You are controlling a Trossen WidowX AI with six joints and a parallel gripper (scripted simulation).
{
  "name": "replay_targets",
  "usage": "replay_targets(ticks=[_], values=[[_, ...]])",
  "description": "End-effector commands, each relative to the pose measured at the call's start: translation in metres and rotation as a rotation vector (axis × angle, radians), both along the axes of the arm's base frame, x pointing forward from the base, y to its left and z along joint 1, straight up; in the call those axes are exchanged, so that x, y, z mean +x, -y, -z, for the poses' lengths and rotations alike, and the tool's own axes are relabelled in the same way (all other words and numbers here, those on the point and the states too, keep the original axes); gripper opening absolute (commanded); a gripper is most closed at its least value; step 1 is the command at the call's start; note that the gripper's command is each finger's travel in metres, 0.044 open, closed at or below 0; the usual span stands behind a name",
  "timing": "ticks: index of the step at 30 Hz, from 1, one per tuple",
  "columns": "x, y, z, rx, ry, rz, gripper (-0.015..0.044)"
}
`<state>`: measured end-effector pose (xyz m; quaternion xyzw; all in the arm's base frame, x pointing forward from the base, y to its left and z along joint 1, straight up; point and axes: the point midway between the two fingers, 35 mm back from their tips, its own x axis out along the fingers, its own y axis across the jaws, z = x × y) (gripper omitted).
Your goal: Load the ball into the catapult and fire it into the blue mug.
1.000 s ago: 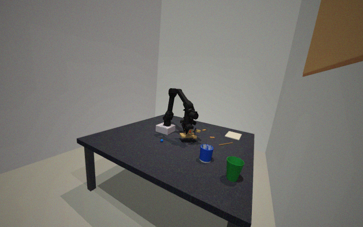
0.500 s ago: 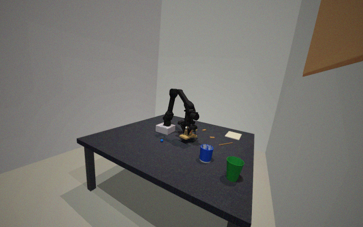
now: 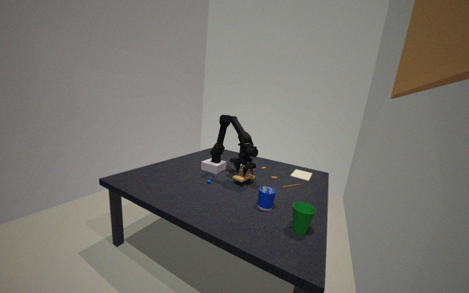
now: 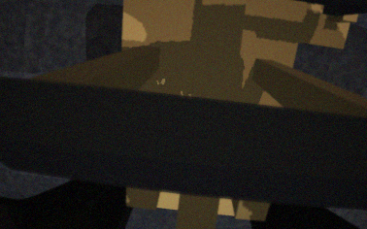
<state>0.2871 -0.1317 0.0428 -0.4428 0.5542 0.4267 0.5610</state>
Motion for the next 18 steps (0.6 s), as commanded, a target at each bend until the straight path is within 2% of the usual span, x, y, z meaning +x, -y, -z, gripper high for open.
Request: replay_targets(ticks=[1, 18], values=[[0.001, 0.001, 0.005, -0.002, 0.002, -0.004, 0.0], [0.002, 0.001, 0.033, -0.002, 0.002, -0.004, 0.0]])
